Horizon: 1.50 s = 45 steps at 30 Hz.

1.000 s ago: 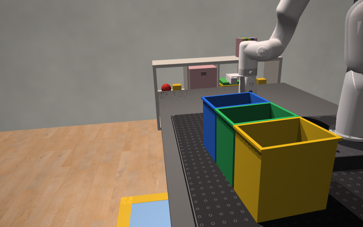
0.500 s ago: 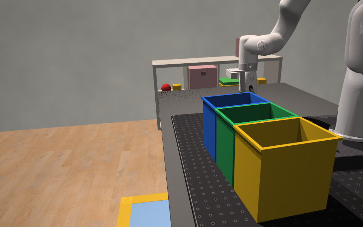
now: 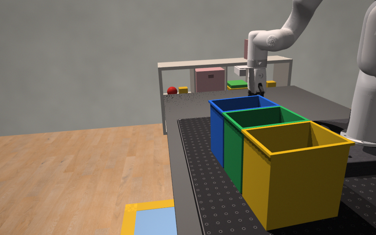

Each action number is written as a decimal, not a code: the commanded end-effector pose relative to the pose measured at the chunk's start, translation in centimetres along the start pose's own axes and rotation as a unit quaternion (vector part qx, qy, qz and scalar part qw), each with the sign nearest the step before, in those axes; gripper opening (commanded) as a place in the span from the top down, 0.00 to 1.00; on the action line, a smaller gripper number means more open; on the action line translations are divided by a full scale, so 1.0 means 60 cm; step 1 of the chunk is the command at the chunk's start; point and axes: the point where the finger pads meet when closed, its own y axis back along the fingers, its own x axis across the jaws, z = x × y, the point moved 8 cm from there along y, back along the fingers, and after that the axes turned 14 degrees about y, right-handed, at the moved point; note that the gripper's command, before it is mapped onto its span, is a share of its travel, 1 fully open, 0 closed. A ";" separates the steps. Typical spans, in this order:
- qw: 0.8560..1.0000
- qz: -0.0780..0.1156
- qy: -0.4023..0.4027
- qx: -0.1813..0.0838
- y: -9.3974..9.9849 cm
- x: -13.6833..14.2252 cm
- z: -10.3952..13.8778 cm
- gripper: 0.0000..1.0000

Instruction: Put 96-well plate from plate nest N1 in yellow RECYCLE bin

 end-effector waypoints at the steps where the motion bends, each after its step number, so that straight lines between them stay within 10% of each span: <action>1: 1.000 0.001 0.000 0.001 0.013 0.001 -0.001 1.00; 45: 1.000 0.001 0.000 0.001 0.118 0.001 -0.001 1.00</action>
